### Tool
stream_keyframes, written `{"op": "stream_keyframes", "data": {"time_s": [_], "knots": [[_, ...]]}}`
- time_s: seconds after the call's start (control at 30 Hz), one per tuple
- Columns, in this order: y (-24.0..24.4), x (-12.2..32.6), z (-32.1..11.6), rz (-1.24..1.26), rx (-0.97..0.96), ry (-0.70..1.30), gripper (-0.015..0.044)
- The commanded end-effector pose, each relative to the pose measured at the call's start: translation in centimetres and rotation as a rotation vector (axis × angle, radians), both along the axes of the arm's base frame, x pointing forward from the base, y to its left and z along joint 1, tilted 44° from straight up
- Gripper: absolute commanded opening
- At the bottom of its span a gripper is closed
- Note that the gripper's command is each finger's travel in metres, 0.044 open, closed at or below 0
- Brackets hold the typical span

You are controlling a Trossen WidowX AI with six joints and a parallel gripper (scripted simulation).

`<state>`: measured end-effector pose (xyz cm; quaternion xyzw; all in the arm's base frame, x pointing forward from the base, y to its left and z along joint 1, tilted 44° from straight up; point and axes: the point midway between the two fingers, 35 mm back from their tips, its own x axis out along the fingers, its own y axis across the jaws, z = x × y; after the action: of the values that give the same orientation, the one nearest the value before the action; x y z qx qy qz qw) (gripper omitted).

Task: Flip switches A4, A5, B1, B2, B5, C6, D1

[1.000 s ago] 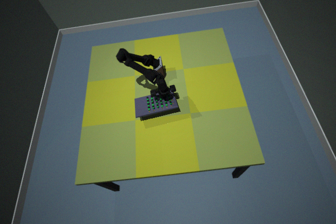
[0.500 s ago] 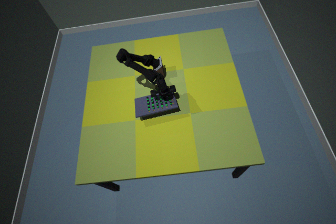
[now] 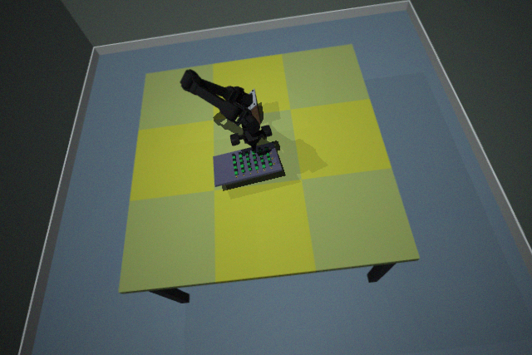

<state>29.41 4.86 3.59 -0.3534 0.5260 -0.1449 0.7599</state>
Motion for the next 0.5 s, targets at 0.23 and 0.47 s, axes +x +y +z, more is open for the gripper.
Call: {"op": "stream_keyframes", "data": {"time_s": [0.23,0.47], "knots": [[-5.4,0.7,5.3,-0.016,-0.004,-0.020,0.0000],[-7.6,2.0,2.9,0.002,-0.002,-0.039,0.0000]]}}
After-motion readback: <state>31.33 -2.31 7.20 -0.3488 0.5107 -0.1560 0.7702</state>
